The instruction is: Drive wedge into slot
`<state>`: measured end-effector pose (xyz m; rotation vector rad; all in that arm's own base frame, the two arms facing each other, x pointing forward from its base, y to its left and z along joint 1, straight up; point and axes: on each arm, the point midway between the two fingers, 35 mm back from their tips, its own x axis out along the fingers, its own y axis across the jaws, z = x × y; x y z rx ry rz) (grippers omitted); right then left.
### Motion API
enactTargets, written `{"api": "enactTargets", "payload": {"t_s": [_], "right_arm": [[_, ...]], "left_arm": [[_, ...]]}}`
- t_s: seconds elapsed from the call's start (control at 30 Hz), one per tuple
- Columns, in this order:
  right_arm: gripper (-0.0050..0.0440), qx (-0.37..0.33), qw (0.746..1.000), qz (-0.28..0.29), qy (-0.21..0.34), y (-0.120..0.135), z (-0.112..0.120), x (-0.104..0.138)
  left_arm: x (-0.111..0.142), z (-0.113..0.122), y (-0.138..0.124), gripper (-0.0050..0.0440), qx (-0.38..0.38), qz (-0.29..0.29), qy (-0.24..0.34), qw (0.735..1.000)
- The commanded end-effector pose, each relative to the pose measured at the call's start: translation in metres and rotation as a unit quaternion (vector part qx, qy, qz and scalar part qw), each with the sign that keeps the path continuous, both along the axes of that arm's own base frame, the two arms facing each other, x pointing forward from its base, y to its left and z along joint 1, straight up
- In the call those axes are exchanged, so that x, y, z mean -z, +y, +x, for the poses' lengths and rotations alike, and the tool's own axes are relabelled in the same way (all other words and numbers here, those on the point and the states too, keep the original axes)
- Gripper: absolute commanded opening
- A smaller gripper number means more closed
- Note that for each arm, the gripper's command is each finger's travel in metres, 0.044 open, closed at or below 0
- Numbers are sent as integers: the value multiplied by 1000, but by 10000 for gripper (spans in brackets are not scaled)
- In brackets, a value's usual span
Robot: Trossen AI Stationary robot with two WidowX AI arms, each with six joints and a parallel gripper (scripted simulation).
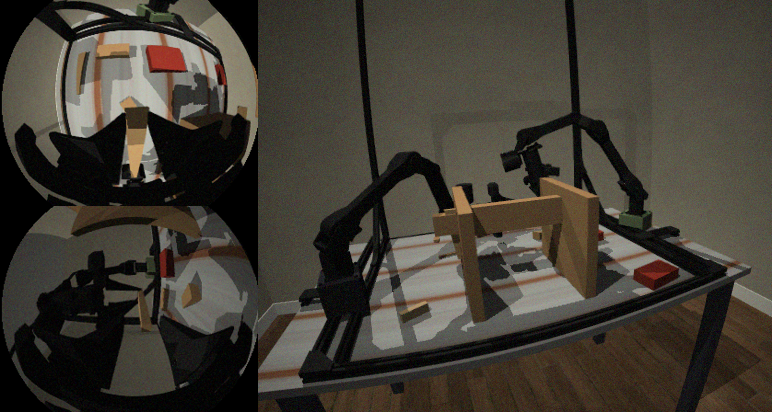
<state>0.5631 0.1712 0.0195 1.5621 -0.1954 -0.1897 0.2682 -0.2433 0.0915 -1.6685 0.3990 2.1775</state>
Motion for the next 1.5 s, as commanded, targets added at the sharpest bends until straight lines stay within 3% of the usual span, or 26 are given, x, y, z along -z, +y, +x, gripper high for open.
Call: {"api": "enactTargets", "payload": {"t_s": [0.0, 0.43, 0.53, 1.27, 1.47], "right_arm": [[197, -1, 1000, 0, 2, -4, 11, 3], [197, -1, 1000, 0, 2, -14, 37, 2], [125, -1, 1000, 1, 0, -11, 32, -1], [5, -1, 1000, 1, 0, -11, 32, -1], [0, -1, 1000, 1, 0, -11, 32, -1]], "left_arm": [[0, 0, 0, 0, 1, 0, -1, 1000], [0, 0, 0, 0, 1, 0, -1, 1000], [0, 0, 0, 0, 1, 0, -1, 1000], [0, 0, 0, 0, 1, 0, -1, 1000], [0, 0, 0, 144, 1, 0, -1, 1000]]}}
